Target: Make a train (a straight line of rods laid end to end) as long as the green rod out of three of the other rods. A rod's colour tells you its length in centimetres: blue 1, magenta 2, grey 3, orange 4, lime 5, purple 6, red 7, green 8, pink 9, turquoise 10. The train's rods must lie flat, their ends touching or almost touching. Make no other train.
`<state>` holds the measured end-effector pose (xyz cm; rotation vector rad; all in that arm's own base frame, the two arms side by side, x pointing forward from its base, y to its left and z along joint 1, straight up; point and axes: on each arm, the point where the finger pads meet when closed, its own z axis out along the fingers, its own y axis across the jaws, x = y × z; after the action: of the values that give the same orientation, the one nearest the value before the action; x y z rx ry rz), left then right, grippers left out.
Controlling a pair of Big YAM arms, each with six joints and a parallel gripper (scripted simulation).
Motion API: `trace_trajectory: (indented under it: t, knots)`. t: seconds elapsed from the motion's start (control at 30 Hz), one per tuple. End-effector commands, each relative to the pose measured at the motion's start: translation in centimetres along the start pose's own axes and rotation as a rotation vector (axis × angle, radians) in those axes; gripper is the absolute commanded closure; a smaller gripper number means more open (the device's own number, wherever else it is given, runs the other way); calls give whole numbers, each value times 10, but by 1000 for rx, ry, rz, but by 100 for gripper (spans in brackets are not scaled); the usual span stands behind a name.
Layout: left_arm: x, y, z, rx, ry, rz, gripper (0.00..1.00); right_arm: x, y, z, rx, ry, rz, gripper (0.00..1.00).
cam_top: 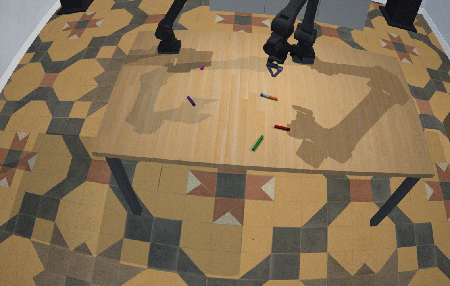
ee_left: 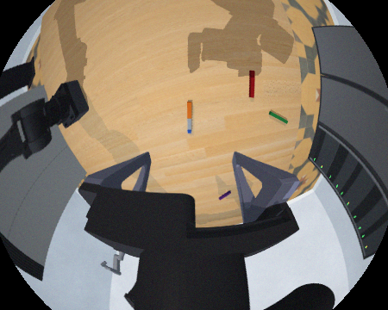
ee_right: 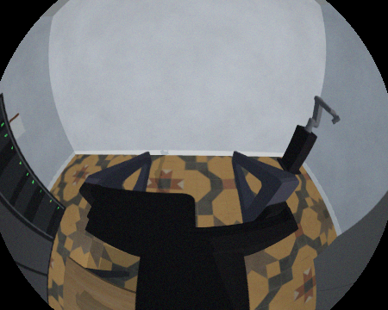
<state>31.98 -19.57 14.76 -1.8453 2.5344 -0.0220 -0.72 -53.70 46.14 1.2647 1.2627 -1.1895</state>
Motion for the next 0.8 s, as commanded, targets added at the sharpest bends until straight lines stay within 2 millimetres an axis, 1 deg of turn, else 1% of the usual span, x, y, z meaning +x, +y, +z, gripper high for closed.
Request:
trace_trajectory:
  t: [0.0,0.07,0.17,0.77]
  knots:
    - [8,-13,-27,40,12,3,0,-39,-6,5,12,-70,10,0]
    - [8,-13,-30,41,12,3,0,-39,-6,5,12,-70,10,0]
    - [7,-8,-17,15,5,3,0,-39,-6,5,12,-70,10,0]
    - [7,-8,-18,17,6,3,0,-39,-6,5,12,-70,10,0]
